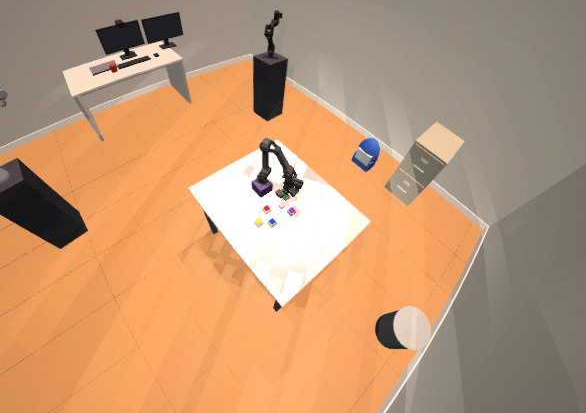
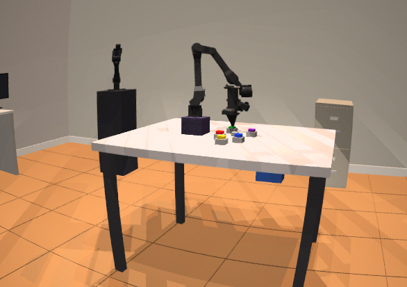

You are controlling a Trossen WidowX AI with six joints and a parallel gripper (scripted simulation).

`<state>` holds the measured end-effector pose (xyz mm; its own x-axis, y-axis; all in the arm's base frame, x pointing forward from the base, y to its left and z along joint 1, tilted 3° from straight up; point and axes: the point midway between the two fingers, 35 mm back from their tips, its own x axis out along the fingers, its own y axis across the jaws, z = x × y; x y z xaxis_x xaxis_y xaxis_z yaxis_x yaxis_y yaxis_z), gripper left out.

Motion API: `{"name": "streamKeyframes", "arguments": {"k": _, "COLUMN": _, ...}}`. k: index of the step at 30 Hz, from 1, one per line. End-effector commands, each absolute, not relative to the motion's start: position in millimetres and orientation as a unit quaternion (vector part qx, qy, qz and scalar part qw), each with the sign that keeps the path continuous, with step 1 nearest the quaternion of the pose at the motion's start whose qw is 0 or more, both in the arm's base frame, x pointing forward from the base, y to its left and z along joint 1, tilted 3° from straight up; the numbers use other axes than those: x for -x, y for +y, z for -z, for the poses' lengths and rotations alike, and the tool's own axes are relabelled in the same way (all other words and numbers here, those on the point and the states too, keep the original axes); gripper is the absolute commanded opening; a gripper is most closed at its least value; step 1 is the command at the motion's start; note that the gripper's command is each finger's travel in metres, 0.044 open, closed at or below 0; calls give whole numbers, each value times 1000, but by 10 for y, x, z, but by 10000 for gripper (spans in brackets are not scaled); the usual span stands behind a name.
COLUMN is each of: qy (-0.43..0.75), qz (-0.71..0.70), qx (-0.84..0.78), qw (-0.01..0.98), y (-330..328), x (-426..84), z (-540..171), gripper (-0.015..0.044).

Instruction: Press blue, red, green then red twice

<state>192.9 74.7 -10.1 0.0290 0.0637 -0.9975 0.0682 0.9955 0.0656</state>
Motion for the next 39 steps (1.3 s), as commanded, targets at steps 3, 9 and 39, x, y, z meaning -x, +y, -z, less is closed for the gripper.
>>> {"name": "streamKeyframes", "arguments": {"k": 3, "qy": 701, "qz": 4, "qx": -48, "qw": 711, "y": 739, "x": -1902, "z": 127, "gripper": 20}}
{"name": "streamKeyframes", "arguments": {"k": 9, "qy": 701, "qz": 4, "qx": -48, "qw": 711, "y": 739, "x": -1902, "z": 127, "gripper": 20}}
{"name": "streamKeyframes", "arguments": {"k": 39, "qy": 701, "qz": 4, "qx": -47, "qw": 712, "y": 668, "x": -1897, "z": -819, "gripper": 20}}
